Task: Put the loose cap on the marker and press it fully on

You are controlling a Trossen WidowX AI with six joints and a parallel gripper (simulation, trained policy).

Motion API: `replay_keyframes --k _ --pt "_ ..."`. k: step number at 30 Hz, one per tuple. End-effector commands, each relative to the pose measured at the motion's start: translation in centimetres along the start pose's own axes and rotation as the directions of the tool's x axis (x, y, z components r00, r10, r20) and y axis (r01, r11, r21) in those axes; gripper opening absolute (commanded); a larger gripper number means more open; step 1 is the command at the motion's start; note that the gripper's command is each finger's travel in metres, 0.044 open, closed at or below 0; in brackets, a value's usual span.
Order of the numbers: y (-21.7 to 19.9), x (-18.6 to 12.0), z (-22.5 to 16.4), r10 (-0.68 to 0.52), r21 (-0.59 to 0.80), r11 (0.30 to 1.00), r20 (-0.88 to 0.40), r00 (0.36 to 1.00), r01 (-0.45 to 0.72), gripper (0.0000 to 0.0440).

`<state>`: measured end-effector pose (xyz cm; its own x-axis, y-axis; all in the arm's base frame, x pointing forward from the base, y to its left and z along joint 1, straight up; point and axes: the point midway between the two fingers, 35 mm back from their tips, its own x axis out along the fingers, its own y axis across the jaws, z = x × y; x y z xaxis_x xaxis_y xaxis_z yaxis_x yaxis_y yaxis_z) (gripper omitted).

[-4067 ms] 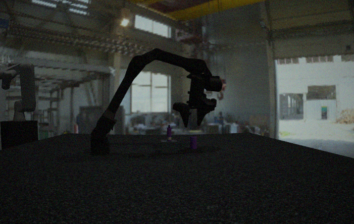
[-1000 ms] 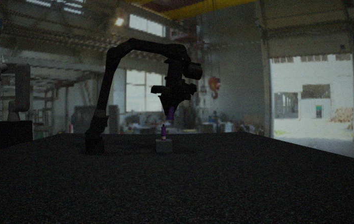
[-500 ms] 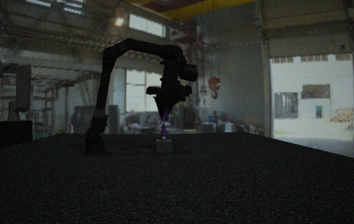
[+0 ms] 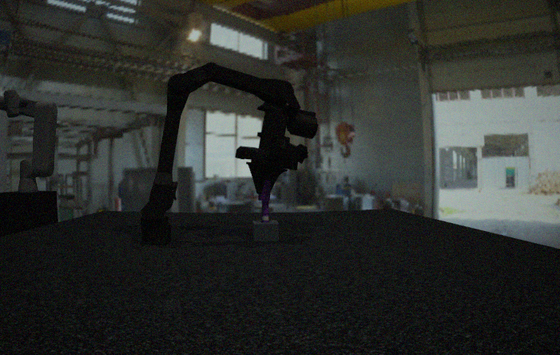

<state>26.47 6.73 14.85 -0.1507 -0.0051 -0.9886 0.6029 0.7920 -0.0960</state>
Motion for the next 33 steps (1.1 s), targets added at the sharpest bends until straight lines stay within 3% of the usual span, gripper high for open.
replay_keyframes --k 1,18,29,30,33 --pt "-0.1 1.0 -0.2 -0.005 -0.02 1.0 -0.018 1.0 0.005 0.0" --pt "-0.1 4.8 0.0 -0.016 -0.095 0.995 -0.032 0.999 0.012 0.0004" --pt "0.0 5.2 0.1 -0.015 -0.108 0.994 -0.028 0.999 0.012 0.0014" --pt "-0.1 5.2 0.1 -0.016 -0.109 0.994 -0.028 0.999 0.013 0.004" --pt "-0.1 5.5 0.3 -0.015 -0.124 0.992 -0.021 1.0 0.012 0.0043"
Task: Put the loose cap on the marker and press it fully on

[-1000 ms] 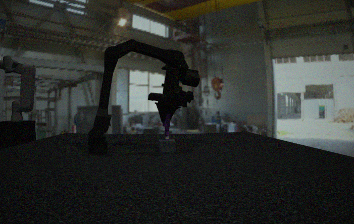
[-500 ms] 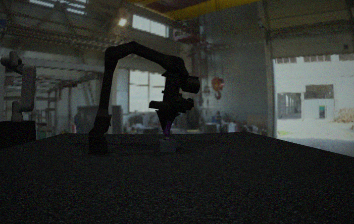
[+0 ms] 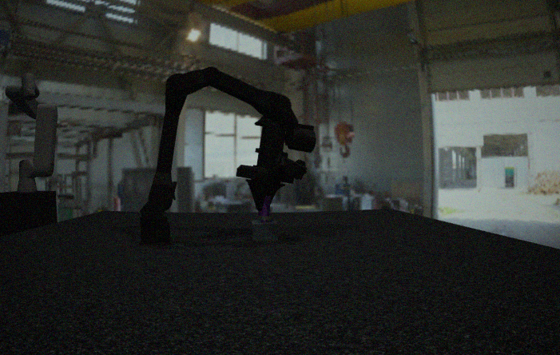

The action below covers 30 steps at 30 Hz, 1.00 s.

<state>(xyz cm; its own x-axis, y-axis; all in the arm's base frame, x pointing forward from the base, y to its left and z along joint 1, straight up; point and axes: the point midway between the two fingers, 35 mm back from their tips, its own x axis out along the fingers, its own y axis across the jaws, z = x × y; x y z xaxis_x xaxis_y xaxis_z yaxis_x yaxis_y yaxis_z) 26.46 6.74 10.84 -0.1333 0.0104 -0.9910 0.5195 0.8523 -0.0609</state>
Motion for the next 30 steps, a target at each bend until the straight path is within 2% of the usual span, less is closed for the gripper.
replay_keyframes --k 1,30 --pt "-0.48 1.55 -0.18 -0.035 -0.024 0.999 -0.025 0.999 0.034 0.0044" --pt "-0.95 2.21 0.58 -0.042 -0.095 0.995 0.021 0.999 0.044 0.0089"
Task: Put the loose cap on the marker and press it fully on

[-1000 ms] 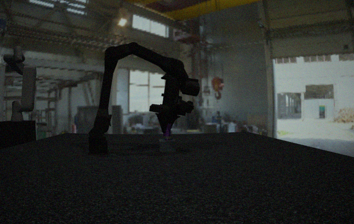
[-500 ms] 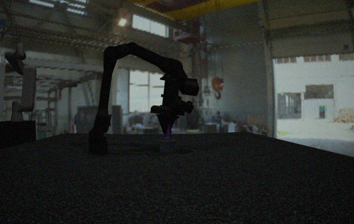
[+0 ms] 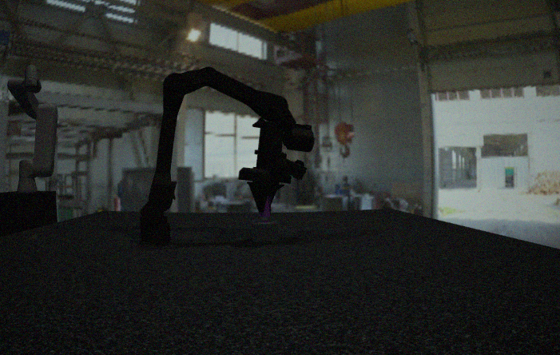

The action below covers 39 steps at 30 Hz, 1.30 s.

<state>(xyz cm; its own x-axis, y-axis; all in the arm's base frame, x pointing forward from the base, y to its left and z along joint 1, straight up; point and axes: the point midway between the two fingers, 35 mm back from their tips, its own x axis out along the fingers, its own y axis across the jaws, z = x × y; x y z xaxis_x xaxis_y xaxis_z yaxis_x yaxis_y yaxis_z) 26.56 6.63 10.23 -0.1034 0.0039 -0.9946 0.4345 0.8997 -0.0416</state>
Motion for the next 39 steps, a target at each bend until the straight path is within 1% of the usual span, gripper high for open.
replay_keyframes --k 1,31,36,39 --pt "-1.0 1.6 0.2 -0.052 0.001 0.999 -0.012 0.999 0.052 0.009" --pt "-1.2 1.7 0.4 -0.054 -0.028 0.998 -0.001 0.999 0.054 0.0139" --pt "-1.5 2.0 -0.4 -0.06 -0.038 0.997 -0.028 0.998 0.059 0.018" --pt "-1.7 2.0 -0.8 -0.061 -0.045 0.997 -0.038 0.997 0.059 0.0219"
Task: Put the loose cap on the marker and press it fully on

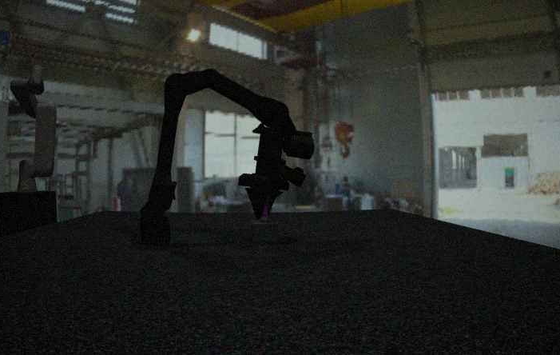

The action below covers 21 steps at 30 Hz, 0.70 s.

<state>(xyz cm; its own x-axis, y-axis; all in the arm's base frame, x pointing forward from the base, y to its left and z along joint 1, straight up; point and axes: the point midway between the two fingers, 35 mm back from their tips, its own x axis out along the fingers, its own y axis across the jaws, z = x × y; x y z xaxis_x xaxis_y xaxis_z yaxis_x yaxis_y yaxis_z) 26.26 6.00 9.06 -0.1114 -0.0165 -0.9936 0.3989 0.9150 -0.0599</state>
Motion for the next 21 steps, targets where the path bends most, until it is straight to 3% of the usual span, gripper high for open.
replay_keyframes --k 1,9,21 --pt "-1.0 0.8 -1.1 -0.036 -0.011 0.999 -0.043 0.998 0.036 0.0238" --pt "-1.1 0.3 -1.5 -0.014 -0.031 0.999 -0.023 1.0 0.013 0.0437" --pt "-0.8 -2.7 -1.2 0.047 -0.043 0.998 0.065 0.997 -0.044 0.044"
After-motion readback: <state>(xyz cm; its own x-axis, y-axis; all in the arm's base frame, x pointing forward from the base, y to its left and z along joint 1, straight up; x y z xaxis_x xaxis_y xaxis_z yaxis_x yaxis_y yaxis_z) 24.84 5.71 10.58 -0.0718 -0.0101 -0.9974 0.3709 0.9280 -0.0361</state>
